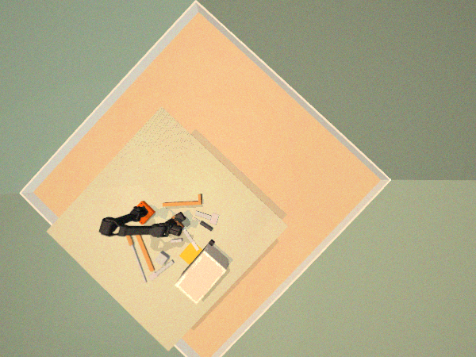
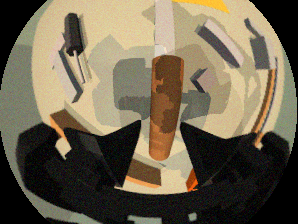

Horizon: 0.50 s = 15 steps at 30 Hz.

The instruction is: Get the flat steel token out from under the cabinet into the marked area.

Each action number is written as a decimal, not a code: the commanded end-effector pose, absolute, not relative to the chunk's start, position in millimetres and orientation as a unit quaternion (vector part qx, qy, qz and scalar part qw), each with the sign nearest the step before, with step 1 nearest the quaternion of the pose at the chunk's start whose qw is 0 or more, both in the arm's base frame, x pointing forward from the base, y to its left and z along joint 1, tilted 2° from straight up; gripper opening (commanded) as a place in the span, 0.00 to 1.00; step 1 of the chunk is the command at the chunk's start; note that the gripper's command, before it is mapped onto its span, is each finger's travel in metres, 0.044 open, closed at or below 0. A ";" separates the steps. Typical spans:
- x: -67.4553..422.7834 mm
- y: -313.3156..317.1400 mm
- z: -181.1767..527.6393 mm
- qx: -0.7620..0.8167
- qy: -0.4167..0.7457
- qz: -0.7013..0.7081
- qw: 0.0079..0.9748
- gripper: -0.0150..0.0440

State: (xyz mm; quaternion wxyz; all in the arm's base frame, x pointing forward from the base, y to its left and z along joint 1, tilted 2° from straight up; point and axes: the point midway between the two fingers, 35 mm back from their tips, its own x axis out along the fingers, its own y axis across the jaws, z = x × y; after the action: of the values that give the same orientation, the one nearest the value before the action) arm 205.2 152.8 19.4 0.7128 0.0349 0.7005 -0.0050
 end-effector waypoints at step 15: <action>204.4 153.6 18.6 0.034 0.700 -0.003 0.714 0.41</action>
State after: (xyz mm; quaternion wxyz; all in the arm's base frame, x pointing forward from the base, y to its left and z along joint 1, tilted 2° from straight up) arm 204.1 153.3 18.2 0.7137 0.0336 0.6997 -0.0032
